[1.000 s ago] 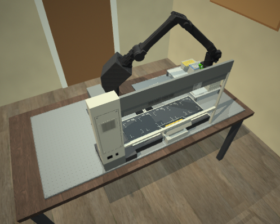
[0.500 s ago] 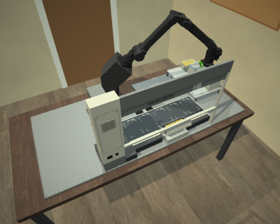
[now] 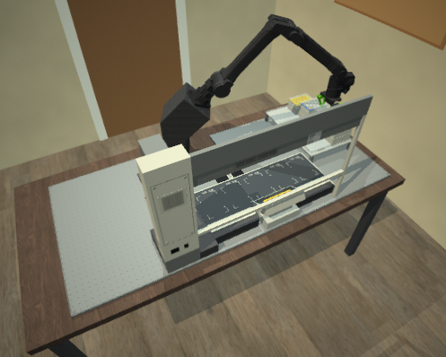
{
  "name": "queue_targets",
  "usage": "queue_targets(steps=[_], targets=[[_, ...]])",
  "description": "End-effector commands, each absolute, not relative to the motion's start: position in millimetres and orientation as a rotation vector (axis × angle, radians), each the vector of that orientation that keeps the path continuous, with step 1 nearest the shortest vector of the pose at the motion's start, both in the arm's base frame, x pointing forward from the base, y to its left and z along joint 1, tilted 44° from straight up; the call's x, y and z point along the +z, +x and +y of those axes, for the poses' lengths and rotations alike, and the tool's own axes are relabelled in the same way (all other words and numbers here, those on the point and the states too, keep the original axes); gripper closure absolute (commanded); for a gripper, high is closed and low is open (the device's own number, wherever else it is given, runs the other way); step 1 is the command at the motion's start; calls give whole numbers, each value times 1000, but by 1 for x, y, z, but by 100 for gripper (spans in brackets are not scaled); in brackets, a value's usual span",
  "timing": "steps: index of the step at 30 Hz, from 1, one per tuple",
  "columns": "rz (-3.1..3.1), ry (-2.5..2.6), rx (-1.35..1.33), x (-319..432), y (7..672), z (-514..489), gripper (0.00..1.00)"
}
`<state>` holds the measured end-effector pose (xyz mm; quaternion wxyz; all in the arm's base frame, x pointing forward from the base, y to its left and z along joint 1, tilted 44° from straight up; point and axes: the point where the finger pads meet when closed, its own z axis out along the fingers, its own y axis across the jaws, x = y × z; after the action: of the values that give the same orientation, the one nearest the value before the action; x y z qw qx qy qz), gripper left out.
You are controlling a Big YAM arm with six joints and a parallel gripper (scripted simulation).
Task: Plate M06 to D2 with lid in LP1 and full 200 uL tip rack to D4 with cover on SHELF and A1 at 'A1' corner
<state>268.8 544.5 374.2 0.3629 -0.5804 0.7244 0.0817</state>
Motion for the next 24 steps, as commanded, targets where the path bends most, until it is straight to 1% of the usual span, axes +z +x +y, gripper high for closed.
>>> queue_targets(steps=[1,19,20,24], targets=[[1808,-1443,267,428,254,538,100],[1802,-1435,273,451,244,523,100],[1832,-1466,245,426,250,535,100],[1803,-1433,273,457,241,518,100]])
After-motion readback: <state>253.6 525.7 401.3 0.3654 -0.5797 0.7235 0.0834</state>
